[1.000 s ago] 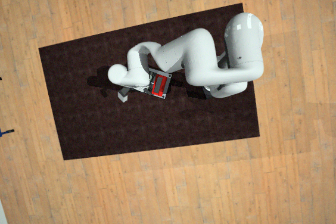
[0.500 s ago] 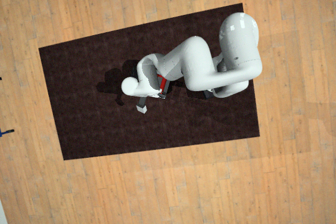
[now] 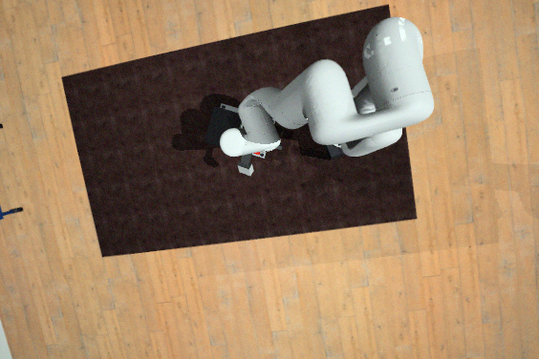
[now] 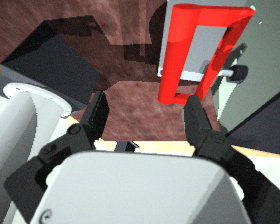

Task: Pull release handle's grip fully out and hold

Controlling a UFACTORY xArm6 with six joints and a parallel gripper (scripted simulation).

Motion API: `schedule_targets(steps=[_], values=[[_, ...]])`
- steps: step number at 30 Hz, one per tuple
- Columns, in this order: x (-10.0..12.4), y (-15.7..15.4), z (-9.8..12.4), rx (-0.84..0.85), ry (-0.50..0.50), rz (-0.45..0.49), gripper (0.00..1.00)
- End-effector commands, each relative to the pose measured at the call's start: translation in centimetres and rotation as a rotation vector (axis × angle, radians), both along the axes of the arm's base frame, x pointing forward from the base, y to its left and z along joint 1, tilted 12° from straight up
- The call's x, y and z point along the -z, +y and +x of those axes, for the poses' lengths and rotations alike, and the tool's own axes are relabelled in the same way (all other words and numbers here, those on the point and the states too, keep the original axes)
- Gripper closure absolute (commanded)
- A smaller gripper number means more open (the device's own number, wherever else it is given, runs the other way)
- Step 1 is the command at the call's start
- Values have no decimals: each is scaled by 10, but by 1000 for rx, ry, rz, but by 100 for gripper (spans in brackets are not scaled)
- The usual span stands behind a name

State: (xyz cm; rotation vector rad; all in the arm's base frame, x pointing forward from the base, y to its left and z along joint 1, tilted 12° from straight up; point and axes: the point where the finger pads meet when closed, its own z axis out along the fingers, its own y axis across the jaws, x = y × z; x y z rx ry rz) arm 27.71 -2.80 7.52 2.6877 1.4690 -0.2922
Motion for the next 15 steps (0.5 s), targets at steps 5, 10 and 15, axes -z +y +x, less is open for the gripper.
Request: schedule_targets(steps=[5,10,15], values=[[-11,-4,19,-31,-137,-67,0],[-13,-4,22,-36,-155,-73,0],[-14,-4,23,-38,-164,-76,0]])
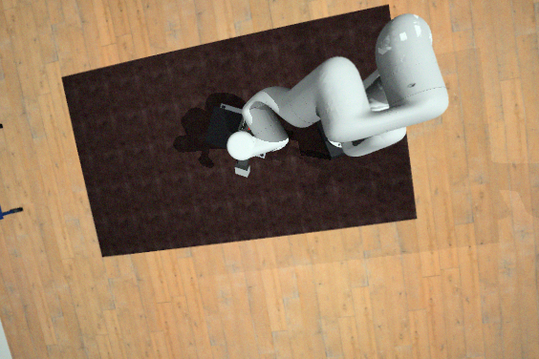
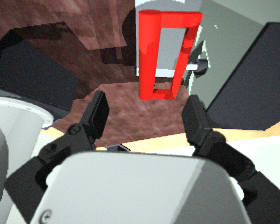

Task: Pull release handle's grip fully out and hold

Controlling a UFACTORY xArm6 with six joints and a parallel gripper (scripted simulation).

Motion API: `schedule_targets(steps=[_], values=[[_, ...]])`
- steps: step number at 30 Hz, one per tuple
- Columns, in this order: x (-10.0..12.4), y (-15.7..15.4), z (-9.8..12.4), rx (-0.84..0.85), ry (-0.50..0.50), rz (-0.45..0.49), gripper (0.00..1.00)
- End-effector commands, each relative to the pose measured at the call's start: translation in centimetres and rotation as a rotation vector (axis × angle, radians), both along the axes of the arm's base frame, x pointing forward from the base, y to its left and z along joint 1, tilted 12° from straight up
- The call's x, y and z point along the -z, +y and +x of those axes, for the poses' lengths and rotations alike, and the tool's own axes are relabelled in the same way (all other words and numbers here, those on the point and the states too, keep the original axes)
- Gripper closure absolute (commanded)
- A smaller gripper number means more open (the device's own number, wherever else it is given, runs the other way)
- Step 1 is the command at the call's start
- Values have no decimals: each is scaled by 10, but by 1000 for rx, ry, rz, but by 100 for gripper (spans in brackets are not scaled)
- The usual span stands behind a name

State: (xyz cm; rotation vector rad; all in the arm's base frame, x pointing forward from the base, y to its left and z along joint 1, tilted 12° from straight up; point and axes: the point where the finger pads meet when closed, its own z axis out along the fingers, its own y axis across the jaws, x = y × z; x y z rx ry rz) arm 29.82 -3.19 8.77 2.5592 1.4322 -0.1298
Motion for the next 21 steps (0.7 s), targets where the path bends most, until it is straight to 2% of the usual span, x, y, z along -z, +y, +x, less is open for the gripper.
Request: schedule_targets(steps=[1,2,21], values=[[-2,0,2,-2,-9,-2,0],[-2,0,2,-2,-9,-2,100],[-2,0,2,-2,-9,-2,100]])
